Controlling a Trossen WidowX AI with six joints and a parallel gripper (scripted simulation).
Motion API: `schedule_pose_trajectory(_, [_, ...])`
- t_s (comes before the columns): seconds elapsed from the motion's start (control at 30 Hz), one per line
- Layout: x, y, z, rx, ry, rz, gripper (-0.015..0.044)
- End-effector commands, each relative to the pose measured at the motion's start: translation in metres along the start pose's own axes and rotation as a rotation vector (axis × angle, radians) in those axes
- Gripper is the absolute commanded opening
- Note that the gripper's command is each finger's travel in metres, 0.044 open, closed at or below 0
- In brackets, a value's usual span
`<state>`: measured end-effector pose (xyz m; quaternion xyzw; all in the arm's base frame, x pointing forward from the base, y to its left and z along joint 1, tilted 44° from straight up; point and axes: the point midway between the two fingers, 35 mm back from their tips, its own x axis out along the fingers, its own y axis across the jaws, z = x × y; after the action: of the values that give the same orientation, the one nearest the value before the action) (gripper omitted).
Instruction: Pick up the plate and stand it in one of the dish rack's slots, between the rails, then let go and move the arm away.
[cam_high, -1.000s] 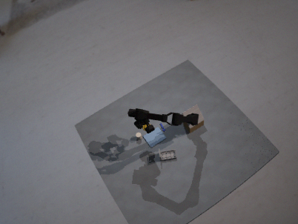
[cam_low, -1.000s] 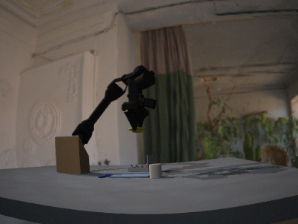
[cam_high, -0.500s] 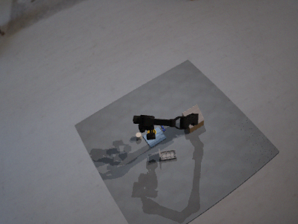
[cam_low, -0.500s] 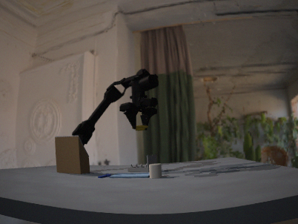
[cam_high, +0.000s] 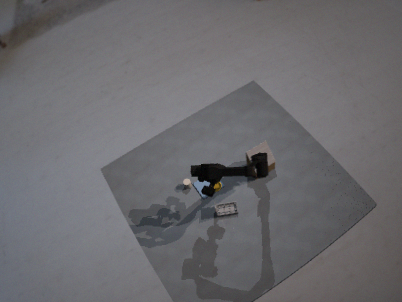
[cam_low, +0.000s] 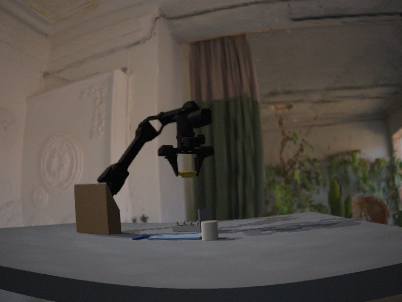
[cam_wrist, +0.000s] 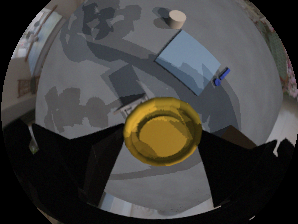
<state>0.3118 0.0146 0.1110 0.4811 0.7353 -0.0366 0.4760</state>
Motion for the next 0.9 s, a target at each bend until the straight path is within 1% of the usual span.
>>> schedule_pose_trajectory(0.0, [0.001,0.002,-0.018,0.117,0.006,0.000,0.0000])
schedule_pose_trajectory(0.43, [0.005,0.002,-0.080,0.541,0.012,0.000,0.0000])
schedule_pose_trajectory(0.87, [0.012,-0.010,-0.139,0.979,0.029,-0.008,0.0000])
